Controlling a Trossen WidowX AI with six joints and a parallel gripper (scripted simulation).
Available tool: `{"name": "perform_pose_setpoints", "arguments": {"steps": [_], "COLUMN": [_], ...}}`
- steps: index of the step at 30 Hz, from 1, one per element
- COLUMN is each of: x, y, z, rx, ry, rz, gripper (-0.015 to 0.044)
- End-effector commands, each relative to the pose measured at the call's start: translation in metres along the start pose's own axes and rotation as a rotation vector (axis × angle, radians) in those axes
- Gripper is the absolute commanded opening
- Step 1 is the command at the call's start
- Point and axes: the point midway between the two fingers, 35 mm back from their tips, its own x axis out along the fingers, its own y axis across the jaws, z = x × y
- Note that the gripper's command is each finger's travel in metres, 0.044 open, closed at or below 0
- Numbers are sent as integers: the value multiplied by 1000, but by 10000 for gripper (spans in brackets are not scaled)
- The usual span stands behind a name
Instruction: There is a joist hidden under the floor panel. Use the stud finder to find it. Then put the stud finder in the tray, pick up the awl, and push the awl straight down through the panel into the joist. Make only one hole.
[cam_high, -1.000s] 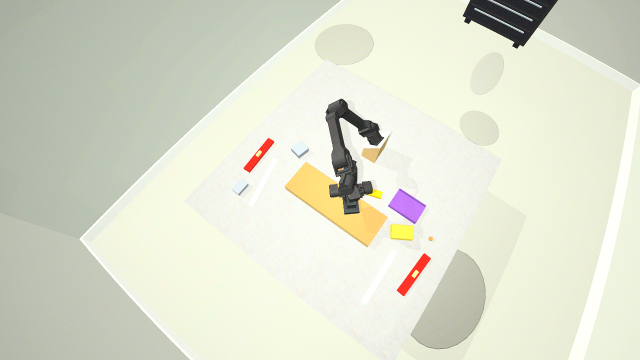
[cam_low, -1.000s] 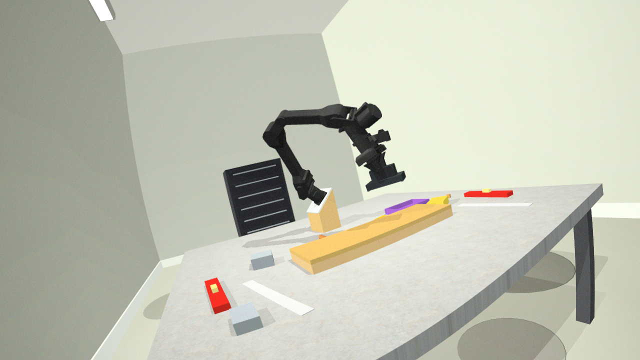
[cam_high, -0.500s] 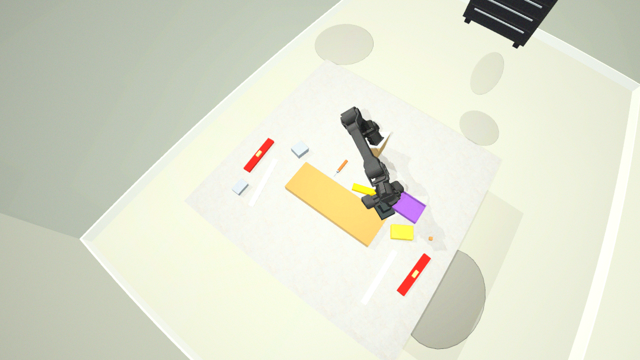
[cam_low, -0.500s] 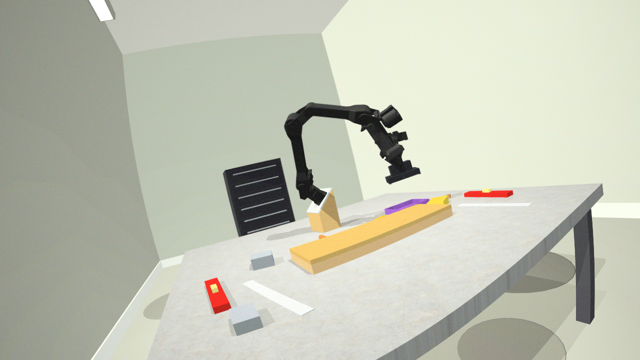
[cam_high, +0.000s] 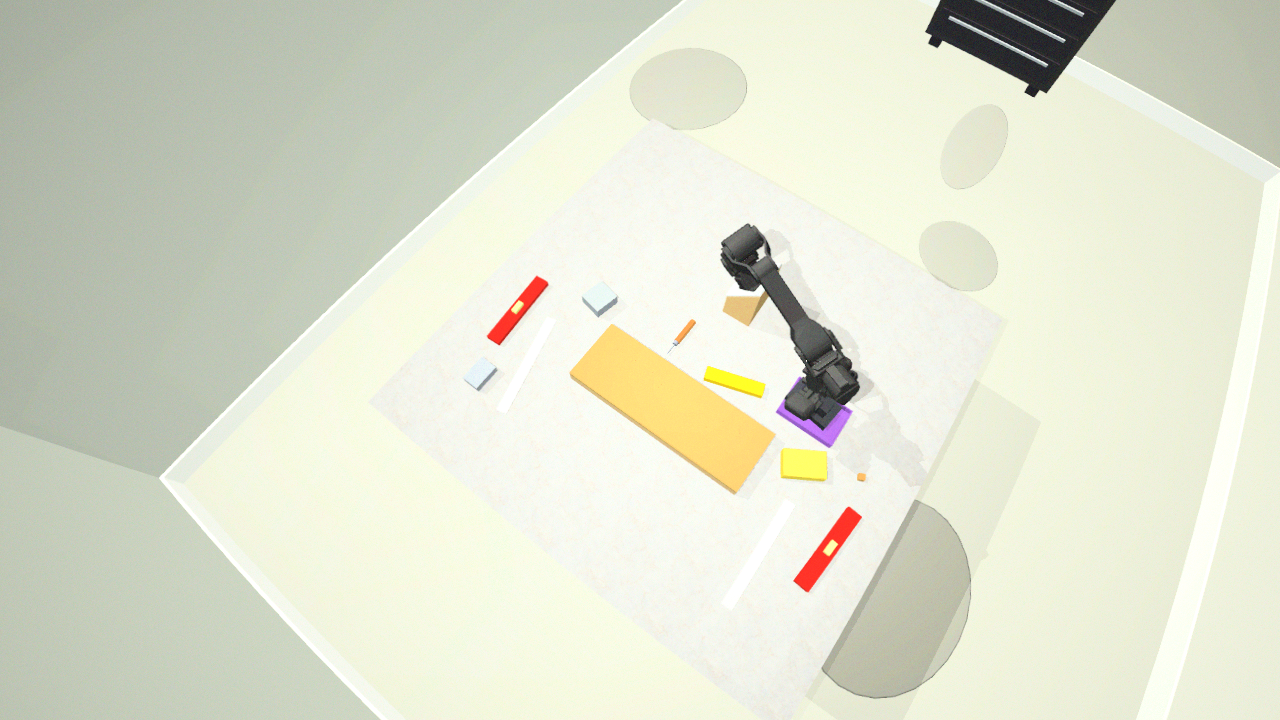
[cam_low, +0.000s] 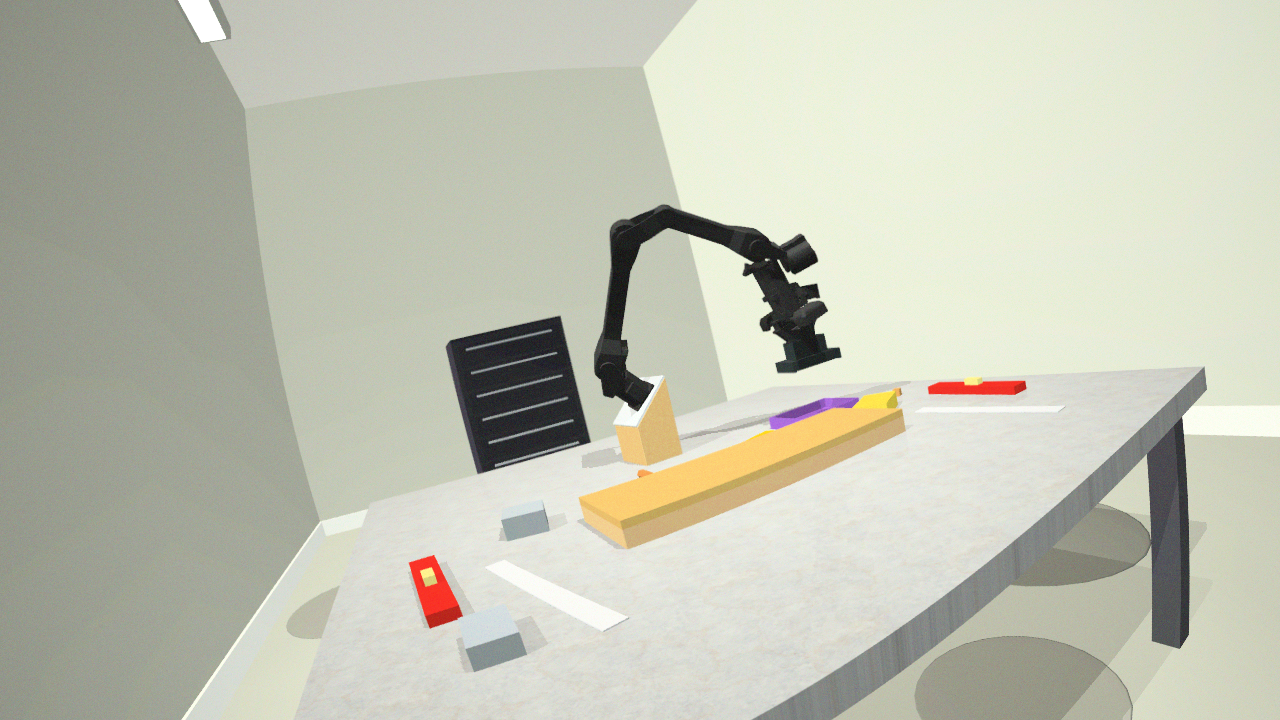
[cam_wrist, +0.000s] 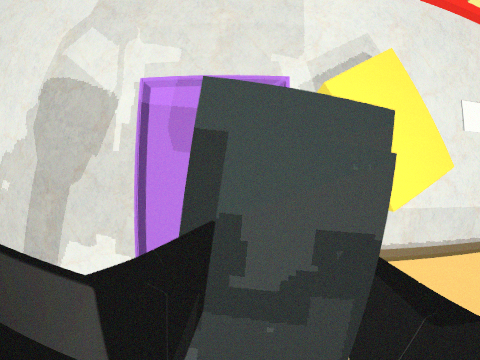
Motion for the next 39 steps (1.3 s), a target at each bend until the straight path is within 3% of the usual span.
{"name": "perform_pose_setpoints", "arguments": {"steps": [1, 5, 39], "x": [11, 22, 101], "y": [26, 46, 43], "z": [9, 12, -13], "rx": [-74, -127, -126], "ry": [11, 29, 32], "rz": [17, 29, 27], "gripper": [0, 0, 0]}}
